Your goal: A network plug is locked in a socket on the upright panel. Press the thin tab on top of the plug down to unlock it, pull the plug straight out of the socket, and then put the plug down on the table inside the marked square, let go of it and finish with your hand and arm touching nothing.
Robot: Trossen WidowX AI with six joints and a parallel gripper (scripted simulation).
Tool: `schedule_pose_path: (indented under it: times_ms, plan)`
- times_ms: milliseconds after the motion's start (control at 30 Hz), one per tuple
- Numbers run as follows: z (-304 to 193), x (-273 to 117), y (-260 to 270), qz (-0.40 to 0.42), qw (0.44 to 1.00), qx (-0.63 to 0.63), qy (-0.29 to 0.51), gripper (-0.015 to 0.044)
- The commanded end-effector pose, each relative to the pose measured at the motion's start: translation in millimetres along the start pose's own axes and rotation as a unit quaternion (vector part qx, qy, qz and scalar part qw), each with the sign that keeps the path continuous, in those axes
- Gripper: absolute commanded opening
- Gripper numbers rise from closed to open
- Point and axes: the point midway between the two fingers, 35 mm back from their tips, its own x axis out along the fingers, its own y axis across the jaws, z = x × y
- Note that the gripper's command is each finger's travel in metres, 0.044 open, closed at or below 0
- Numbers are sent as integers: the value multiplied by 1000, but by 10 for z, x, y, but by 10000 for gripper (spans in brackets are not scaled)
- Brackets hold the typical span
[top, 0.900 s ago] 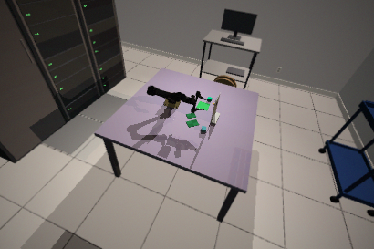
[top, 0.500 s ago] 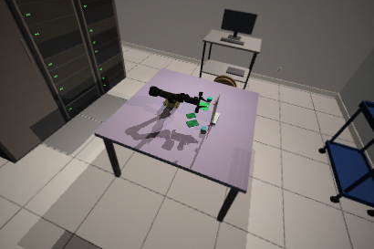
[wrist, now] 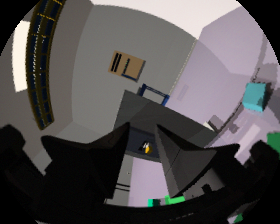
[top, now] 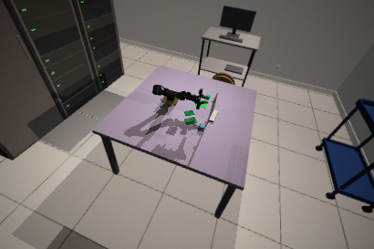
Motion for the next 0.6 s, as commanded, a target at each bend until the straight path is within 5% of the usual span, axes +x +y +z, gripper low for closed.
schedule_pose_path:
  times_ms: [0, 567]
  plan:
    - [-226, -30, -70, -3, 999, 36, 12, 156]
    - [-754, -220, -184, 1, 988, 151, 38, 156]
